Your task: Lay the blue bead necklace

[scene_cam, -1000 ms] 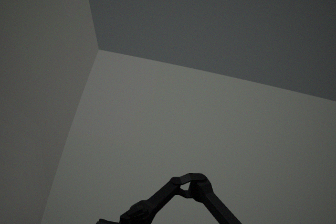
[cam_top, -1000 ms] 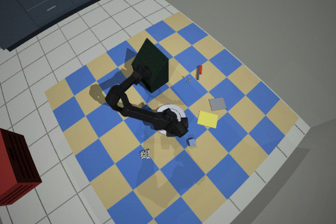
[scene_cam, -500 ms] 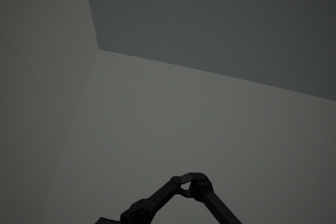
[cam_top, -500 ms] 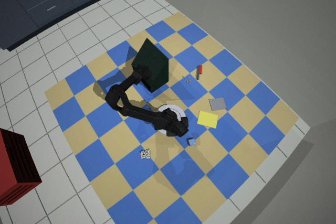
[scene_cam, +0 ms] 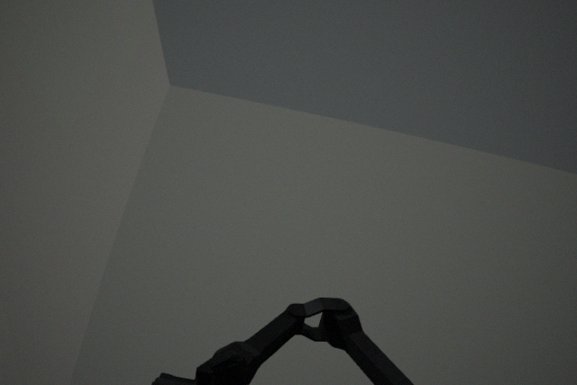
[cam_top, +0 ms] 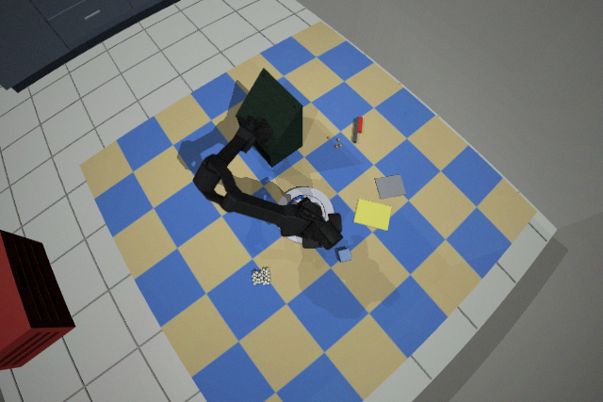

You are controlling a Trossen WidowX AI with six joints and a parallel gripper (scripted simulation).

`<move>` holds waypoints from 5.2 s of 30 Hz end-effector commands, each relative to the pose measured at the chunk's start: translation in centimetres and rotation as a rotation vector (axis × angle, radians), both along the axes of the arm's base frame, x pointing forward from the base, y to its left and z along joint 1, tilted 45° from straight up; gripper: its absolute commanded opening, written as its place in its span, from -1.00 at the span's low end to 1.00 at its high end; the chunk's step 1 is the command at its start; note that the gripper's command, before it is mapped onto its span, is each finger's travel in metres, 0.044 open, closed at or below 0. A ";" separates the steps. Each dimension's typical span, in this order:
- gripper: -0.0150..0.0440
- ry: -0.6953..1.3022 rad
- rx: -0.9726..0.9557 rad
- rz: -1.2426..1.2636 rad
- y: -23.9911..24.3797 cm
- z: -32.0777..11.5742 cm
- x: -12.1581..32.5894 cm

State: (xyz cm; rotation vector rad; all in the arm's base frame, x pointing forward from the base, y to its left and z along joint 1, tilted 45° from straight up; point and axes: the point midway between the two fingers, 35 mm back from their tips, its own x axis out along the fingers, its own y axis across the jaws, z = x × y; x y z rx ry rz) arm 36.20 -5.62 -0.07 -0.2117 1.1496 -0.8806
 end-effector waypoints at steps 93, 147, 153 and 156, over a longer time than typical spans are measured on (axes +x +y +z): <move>-0.49 0.098 -0.017 0.098 0.0 -0.5 -1.0; -0.49 0.102 -0.020 0.105 1.0 -0.4 0.2; -0.49 0.102 -0.020 0.105 0.9 -0.6 0.3; -0.49 0.102 -0.020 0.105 0.6 -0.9 0.3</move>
